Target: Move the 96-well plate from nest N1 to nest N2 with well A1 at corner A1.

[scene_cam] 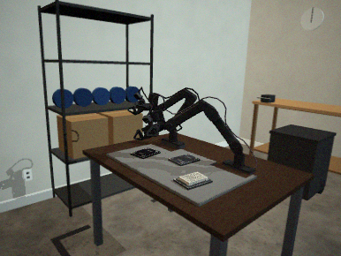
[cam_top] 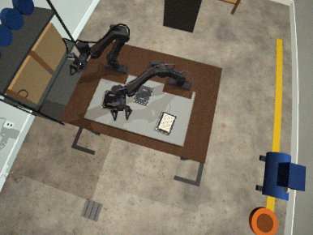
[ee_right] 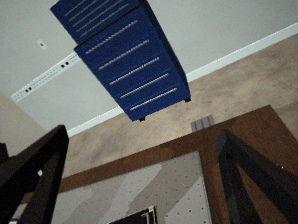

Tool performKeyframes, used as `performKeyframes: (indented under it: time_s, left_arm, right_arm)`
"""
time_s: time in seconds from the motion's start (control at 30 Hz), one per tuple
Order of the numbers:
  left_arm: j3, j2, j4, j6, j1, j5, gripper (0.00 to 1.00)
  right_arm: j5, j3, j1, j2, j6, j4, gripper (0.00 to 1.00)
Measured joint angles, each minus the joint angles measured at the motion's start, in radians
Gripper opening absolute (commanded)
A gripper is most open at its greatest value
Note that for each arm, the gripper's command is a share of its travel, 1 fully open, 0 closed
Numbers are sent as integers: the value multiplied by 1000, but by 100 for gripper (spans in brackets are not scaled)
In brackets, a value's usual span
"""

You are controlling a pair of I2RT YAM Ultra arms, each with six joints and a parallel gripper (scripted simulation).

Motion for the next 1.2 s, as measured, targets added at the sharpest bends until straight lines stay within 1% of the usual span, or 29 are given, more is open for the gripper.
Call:
performKeyframes:
  time_s: [0.63,0.77,0.83,0.93,1.03,1.1,1.2]
  left_arm:
    - [0,0,-1,0,0,0,100]
    - [-10,-3,-21,-27,0,16,100]
    - [-50,-20,-50,-63,0,38,100]
    - [-160,-82,-121,-135,8,96,100]
    - [-307,-194,-216,-215,35,178,100]
    - [-381,-275,-280,-256,67,233,100]
    - [-415,-354,-343,-298,113,309,100]
  right_arm:
    - [0,0,0,0,0,0,100]
    - [19,0,10,0,-11,-1,100]
    - [43,0,46,0,-27,-8,100]
    - [93,0,146,0,-64,-26,100]
    - [148,12,282,11,-110,-55,100]
    - [180,26,366,20,-138,-74,100]
    - [231,42,441,25,-173,-97,100]
